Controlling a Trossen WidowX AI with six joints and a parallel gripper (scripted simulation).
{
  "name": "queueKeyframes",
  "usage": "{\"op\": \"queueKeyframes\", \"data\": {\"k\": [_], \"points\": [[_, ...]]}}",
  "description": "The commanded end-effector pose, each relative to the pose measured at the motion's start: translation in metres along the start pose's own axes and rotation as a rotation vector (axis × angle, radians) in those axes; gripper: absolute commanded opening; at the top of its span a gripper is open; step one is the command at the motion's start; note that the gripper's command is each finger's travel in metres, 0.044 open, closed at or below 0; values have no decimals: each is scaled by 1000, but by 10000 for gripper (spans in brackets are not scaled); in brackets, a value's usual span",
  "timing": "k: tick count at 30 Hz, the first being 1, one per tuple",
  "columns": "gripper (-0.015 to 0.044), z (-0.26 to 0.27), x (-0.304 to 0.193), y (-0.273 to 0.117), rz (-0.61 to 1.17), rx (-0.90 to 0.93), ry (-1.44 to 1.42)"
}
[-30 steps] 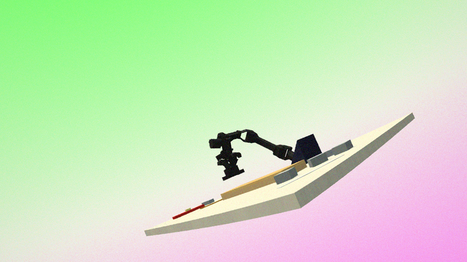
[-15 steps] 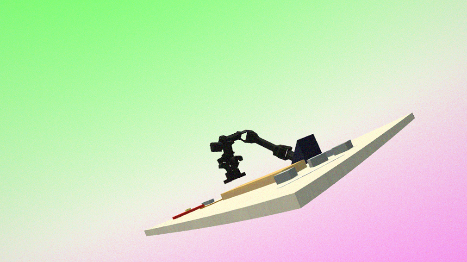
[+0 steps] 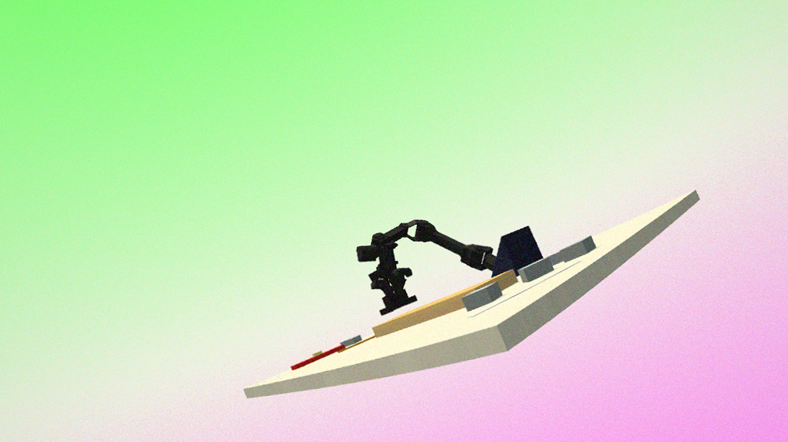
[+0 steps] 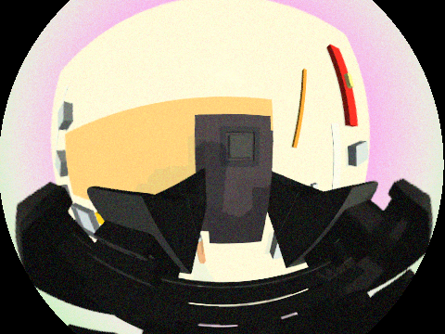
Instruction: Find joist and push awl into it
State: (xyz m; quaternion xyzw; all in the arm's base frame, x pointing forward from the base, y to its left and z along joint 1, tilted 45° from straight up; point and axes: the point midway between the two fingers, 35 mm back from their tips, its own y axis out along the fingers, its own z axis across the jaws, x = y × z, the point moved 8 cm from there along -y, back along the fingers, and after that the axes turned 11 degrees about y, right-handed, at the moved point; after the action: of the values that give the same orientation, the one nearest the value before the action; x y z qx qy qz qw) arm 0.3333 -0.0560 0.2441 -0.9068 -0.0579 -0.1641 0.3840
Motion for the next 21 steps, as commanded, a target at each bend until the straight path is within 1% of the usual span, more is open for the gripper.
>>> {"op": "queueKeyframes", "data": {"k": [1,16,21], "points": [[0,0,-2,2,-8,6,-2],[0,-2,-8,23,-9,4,-2],[0,2,-9,24,-9,4,-2]]}}
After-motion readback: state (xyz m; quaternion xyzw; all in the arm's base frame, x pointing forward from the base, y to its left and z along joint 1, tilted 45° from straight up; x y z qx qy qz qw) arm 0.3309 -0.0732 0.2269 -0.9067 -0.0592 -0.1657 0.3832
